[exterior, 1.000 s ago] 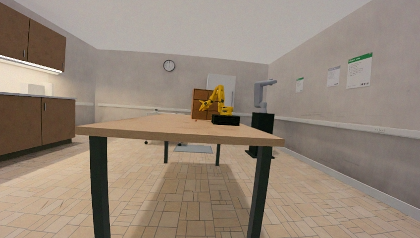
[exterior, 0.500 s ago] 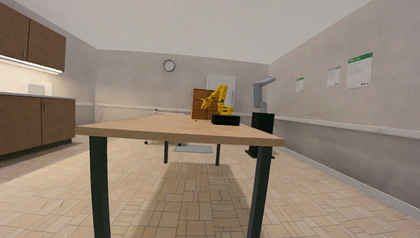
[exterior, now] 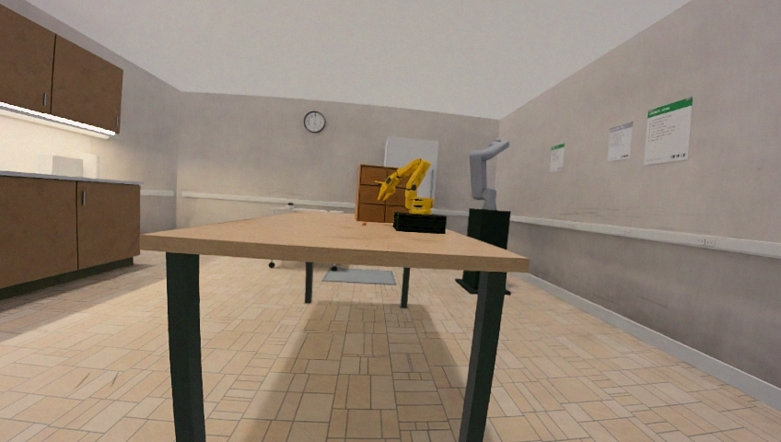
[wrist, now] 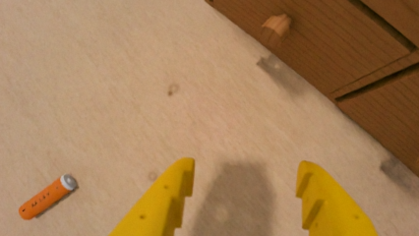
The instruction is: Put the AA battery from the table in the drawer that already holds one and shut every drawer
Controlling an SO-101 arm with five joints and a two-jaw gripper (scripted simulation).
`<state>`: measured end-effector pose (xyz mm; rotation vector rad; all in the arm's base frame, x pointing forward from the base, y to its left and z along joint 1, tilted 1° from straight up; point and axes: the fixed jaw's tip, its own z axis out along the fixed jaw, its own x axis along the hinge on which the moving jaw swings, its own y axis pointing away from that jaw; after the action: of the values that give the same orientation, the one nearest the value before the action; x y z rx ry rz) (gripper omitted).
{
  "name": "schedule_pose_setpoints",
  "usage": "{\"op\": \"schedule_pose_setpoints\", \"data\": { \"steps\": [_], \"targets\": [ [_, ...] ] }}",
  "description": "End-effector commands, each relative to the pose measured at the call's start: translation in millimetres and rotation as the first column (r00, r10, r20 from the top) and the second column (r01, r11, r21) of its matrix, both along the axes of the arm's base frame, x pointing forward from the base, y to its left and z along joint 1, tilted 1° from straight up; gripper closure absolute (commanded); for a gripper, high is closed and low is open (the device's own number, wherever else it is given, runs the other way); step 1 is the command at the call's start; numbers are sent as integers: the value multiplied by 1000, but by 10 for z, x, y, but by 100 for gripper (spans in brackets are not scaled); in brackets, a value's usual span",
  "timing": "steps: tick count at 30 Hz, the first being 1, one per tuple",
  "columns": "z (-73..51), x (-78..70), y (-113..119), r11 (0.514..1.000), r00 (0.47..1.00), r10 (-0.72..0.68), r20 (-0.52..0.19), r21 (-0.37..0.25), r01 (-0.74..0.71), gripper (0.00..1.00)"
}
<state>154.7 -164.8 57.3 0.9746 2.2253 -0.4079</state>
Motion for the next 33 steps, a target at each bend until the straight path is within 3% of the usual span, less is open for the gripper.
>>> {"op": "schedule_pose_setpoints", "data": {
  "steps": [1,25,33],
  "targets": [
    [21,-91,78,1000,1000,1,-27,19,-1,79],
    [36,-520,563,988,989,14,-147,153,9,79],
    [36,-522,565,988,989,14,-148,153,9,79]
  ]
}}
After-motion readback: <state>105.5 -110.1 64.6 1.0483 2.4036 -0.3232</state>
